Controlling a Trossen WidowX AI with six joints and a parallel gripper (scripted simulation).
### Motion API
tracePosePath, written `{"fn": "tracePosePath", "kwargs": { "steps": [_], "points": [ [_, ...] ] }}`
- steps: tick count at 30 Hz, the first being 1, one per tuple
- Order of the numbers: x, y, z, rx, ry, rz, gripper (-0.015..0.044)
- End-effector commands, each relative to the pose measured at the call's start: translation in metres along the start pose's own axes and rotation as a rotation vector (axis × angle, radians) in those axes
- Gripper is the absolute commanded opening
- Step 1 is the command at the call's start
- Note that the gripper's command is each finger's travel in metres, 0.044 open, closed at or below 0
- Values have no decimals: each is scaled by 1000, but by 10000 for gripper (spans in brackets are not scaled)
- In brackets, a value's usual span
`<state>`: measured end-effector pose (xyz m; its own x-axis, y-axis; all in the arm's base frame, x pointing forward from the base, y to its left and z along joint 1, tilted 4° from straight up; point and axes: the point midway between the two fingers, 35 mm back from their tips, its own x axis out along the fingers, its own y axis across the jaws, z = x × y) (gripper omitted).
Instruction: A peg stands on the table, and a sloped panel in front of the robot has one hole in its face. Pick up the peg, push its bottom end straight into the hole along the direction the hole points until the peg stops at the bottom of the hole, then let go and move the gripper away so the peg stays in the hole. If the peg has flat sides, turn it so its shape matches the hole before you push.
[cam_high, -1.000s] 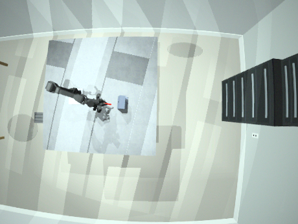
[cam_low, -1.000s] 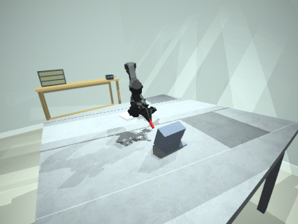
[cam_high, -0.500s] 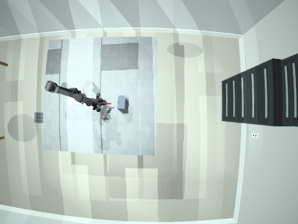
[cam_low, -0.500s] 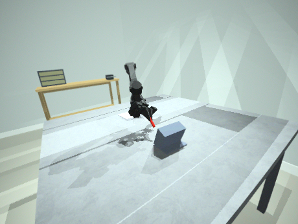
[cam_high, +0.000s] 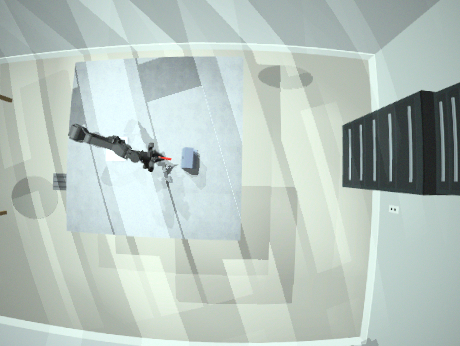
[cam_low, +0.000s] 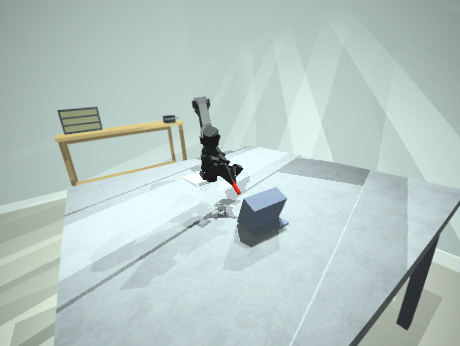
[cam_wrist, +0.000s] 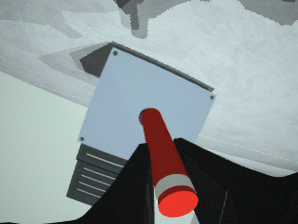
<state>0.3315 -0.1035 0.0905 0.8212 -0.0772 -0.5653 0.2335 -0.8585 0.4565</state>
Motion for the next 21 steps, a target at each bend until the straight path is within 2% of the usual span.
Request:
{"fn": "tracePosePath", "kwargs": {
  "steps": [1,21],
  "points": [
    [-3,0,-3,3,27,11,0],
    [12,-1,-9,7,64,27,0]
  ]
}}
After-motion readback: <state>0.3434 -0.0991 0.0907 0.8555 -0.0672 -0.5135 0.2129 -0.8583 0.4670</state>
